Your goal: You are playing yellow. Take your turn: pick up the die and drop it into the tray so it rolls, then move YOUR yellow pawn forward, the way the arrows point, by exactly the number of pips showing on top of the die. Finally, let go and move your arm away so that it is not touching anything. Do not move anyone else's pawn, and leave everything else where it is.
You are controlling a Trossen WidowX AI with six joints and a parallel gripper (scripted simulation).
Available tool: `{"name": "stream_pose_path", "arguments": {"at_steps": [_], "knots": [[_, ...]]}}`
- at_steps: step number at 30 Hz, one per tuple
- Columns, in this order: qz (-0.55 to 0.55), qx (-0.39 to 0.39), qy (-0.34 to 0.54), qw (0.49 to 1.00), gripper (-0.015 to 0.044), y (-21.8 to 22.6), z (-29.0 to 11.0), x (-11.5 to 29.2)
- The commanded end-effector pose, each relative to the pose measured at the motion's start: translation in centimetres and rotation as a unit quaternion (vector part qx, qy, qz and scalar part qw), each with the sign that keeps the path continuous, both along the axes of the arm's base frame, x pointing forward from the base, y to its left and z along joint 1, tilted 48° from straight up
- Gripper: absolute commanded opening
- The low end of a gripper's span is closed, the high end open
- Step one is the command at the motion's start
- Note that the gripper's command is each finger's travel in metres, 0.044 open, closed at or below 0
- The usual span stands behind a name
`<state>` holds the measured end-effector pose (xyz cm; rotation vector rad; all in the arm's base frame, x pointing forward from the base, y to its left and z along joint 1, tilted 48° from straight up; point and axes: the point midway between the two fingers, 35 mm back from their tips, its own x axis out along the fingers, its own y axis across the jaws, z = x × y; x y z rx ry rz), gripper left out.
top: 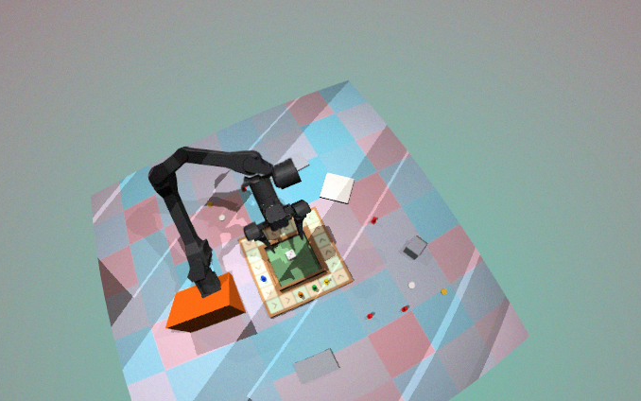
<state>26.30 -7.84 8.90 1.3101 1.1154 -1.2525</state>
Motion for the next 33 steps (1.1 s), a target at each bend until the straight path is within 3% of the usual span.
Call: {"name": "stream_pose_path", "arguments": {"at_steps": [1, 6, 9, 13, 15, 21, 22, 27, 33], "knots": [[0.021, 0.101, 0.026, 0.994, 0.044, 0.5, -1.8, -0.5], [0.028, 0.338, -0.013, 0.941, 0.044, 1.2, -4.0, -0.2], [0.018, 0.396, -0.046, 0.917, 0.044, 1.0, -4.2, 0.2], [0.018, 0.359, -0.017, 0.933, 0.044, 0.9, -4.5, -0.4], [0.046, 0.358, -0.029, 0.932, 0.0387, 0.7, -4.7, -0.1], [0.289, 0.332, -0.131, 0.888, 0.023, -1.1, -6.7, 2.1], [0.329, 0.325, -0.149, 0.874, 0.0204, -1.4, -7.1, 2.4], [0.516, 0.275, -0.231, 0.778, 0.02, -2.9, -9.2, 4.0], [0.702, 0.189, -0.316, 0.61, 0.02, -4.5, -12.0, 5.6]]}}
